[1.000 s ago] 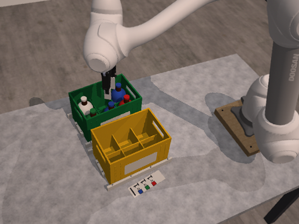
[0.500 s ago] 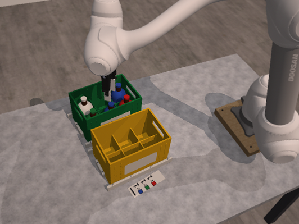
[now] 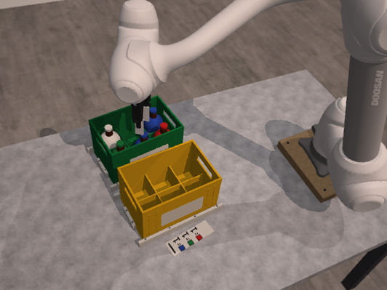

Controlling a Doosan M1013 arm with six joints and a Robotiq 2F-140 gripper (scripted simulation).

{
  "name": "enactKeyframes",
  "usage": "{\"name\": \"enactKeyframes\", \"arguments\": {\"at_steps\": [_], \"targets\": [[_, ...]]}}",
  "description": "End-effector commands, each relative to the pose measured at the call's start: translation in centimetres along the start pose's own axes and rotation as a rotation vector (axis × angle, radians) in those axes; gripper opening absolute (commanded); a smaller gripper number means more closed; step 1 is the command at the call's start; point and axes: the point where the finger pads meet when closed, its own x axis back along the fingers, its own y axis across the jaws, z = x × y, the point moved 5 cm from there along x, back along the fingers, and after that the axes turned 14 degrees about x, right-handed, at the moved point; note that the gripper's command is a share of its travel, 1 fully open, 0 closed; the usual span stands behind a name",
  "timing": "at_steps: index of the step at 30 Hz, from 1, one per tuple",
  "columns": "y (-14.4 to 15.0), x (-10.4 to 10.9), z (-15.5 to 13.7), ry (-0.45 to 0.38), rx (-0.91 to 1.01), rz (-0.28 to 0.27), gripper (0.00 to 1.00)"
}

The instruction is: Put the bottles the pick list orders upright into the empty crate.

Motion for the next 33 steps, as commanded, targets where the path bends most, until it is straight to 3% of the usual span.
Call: {"name": "enactKeyframes", "arguments": {"at_steps": [1,33], "targets": [[0.0,-0.3,0.0,0.000,0.000,0.000,0.38],[0.0,-4.1,0.0,0.000,0.000,0.000,0.38]]}}
